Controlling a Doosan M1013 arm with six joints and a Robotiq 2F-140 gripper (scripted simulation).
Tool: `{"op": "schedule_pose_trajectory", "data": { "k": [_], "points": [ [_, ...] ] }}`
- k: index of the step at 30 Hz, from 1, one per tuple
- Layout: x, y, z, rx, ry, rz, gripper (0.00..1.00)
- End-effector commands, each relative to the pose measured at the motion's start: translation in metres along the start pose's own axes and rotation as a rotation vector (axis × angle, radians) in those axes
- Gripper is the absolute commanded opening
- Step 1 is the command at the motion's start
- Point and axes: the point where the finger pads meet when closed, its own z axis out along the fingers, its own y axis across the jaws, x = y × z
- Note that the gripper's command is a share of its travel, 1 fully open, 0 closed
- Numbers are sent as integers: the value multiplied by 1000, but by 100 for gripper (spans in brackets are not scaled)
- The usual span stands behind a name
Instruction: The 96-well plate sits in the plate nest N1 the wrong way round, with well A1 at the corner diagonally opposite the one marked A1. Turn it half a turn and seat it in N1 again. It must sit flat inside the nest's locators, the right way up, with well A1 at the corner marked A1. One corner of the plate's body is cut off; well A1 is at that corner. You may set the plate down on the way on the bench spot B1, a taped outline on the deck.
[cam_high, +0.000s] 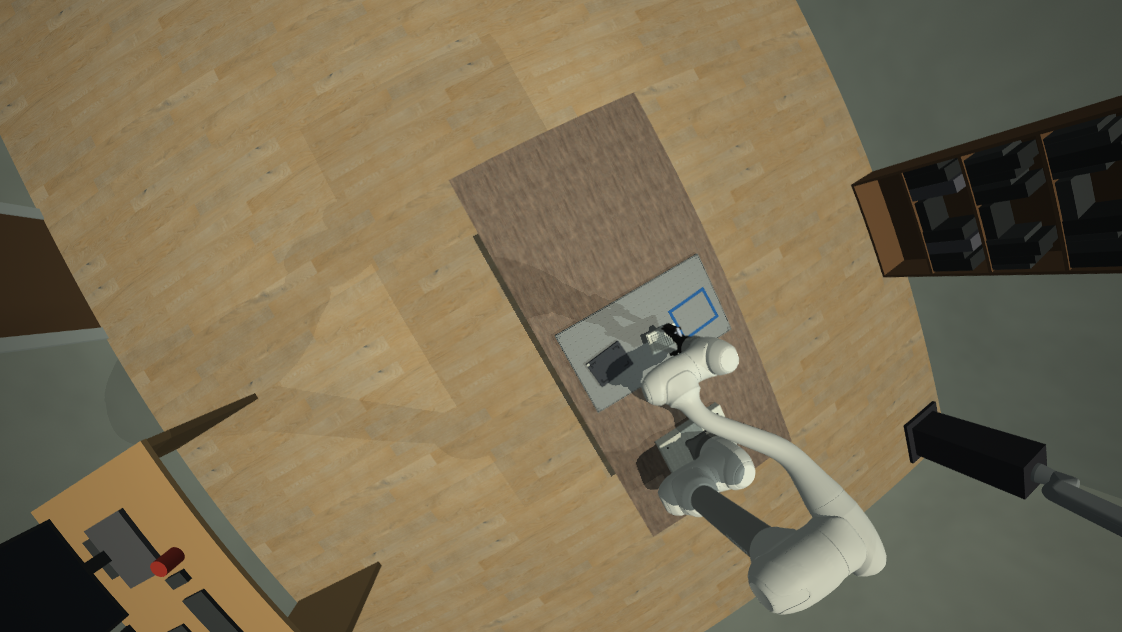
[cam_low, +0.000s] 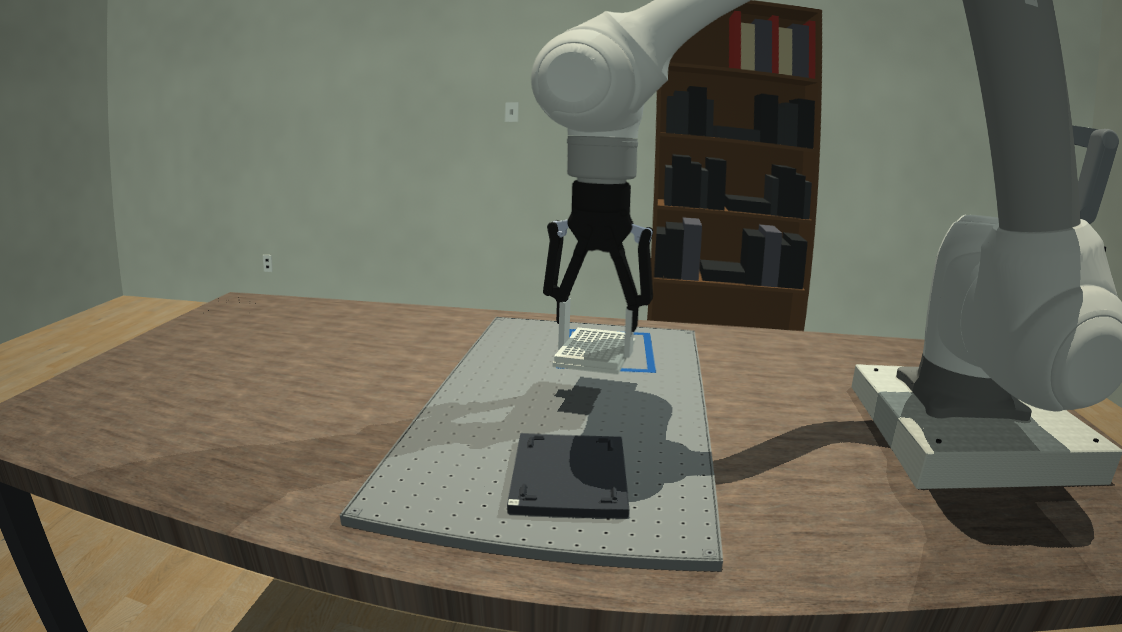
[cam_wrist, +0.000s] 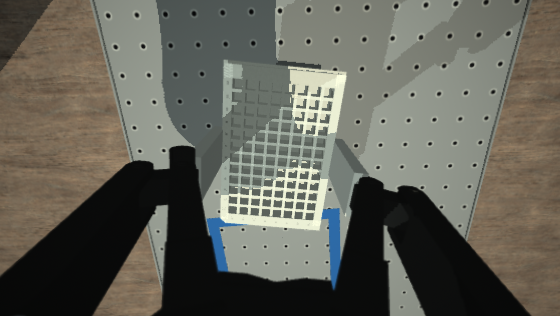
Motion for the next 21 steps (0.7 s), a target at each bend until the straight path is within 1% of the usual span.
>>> {"op": "schedule_pose_trajectory", "data": {
  "k": [1, 13, 15, 21],
  "points": [
    [-13, 1, -1, -6, 0, -10, 0],
    [-52, 6, 0, -6, 0, -10, 0],
    [-52, 6, 0, -6, 0, -10, 0],
    [-72, 8, 0, -6, 0, -10, 0]
  ]
}}
